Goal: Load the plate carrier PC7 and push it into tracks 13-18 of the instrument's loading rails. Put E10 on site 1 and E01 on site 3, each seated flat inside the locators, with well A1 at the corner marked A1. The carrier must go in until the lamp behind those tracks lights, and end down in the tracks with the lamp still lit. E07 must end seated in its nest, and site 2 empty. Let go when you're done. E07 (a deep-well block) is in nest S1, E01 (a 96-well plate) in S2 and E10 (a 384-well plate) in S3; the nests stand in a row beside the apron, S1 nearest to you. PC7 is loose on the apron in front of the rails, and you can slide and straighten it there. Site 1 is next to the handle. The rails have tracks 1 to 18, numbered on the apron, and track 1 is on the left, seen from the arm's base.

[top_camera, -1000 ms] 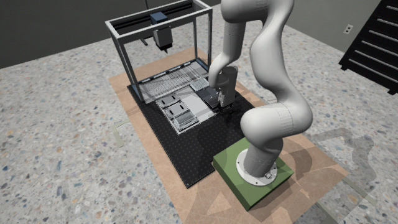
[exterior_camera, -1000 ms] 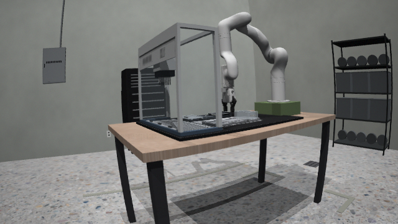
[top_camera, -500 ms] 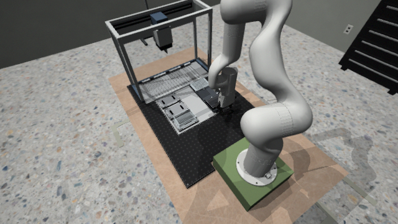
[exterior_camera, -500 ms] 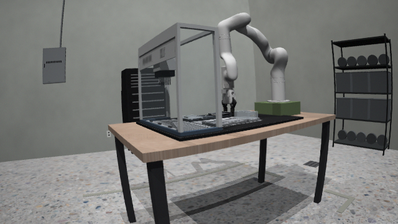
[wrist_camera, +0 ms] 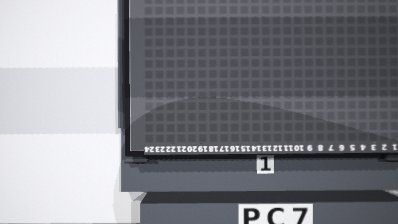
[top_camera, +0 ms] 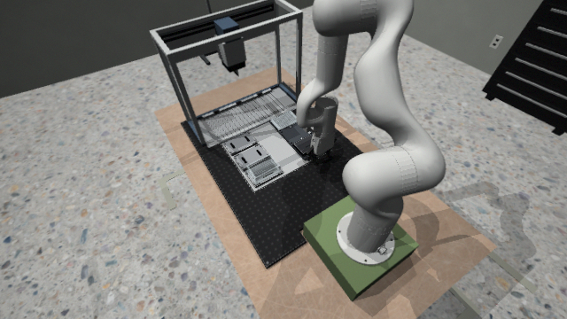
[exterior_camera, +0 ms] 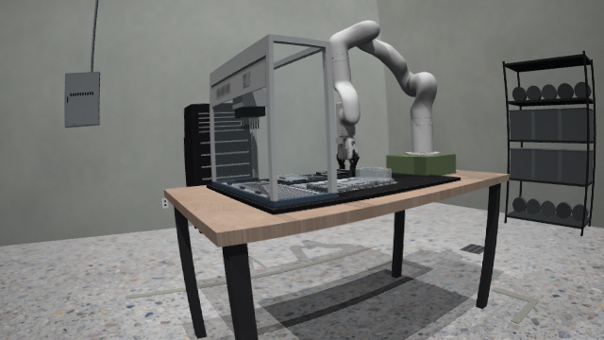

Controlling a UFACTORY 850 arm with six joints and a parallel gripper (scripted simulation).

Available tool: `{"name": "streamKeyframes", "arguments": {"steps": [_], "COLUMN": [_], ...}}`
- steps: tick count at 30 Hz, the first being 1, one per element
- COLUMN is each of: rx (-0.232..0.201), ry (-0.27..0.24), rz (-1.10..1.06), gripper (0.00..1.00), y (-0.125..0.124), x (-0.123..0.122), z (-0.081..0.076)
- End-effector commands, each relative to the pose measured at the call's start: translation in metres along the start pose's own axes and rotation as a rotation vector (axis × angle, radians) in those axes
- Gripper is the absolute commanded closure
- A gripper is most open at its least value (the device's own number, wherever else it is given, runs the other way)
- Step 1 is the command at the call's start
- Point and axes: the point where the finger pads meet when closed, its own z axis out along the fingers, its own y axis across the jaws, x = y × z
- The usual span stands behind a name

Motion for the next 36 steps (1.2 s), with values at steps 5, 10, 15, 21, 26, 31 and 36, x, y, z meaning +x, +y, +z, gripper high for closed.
{"name": "streamKeyframes", "arguments": {"steps": [5,10,15,21,26,31,36], "rx": [-0.002,-0.002,-0.002,-0.002,-0.002,-0.002,-0.002], "ry": [0.001,0.001,0.001,0.001,0.001,0.001,0.001], "rz": [0.000,0.000,0.000,0.000,0.000,0.000,0.000], "gripper": [0.18,0.18,0.18,0.18,0.18,0.18,0.18], "y": [0.000,0.000,0.000,0.000,0.000,0.000,0.000], "x": [0.001,0.002,0.006,0.012,0.017,0.020,0.025], "z": [0.001,0.001,0.001,0.001,0.001,0.001,0.001]}}
